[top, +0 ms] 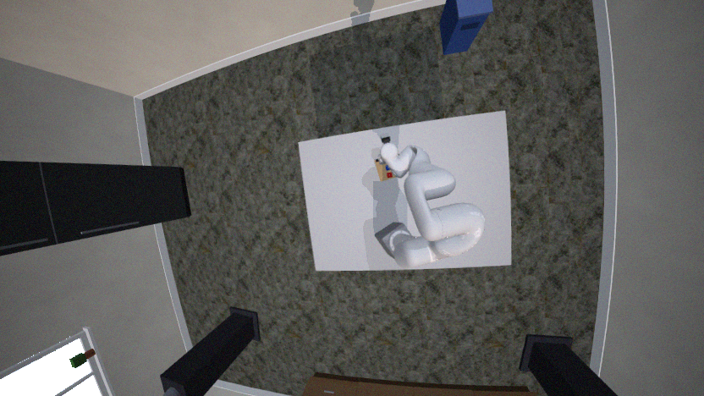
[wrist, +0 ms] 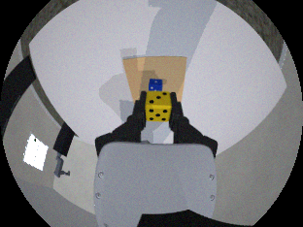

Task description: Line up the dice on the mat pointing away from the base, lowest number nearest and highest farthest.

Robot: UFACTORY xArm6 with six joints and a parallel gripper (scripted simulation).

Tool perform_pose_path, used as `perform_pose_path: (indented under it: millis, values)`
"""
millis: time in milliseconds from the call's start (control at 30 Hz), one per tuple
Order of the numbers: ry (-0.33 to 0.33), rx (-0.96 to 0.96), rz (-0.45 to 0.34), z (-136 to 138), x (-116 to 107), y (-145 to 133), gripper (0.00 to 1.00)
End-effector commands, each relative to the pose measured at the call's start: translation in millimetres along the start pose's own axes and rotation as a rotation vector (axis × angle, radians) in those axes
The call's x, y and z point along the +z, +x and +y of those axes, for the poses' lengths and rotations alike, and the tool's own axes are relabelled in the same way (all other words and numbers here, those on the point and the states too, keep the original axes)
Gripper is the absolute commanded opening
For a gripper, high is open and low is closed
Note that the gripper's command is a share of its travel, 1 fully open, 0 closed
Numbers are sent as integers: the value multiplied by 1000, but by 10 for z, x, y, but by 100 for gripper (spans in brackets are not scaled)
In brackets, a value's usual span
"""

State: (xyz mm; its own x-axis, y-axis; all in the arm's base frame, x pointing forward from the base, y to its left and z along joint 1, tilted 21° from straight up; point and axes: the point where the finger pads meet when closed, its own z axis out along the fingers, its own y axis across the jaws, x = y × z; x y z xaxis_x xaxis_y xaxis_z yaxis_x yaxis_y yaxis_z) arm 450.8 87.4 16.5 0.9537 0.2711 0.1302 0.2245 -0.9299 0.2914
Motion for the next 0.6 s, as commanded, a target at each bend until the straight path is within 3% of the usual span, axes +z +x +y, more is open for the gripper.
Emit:
perform_pose_path:
  millis: [0,567]
  values:
    - [-33,36,11,-46,-2,48,27]
    - [-33,36,11,-45,51,49,27]
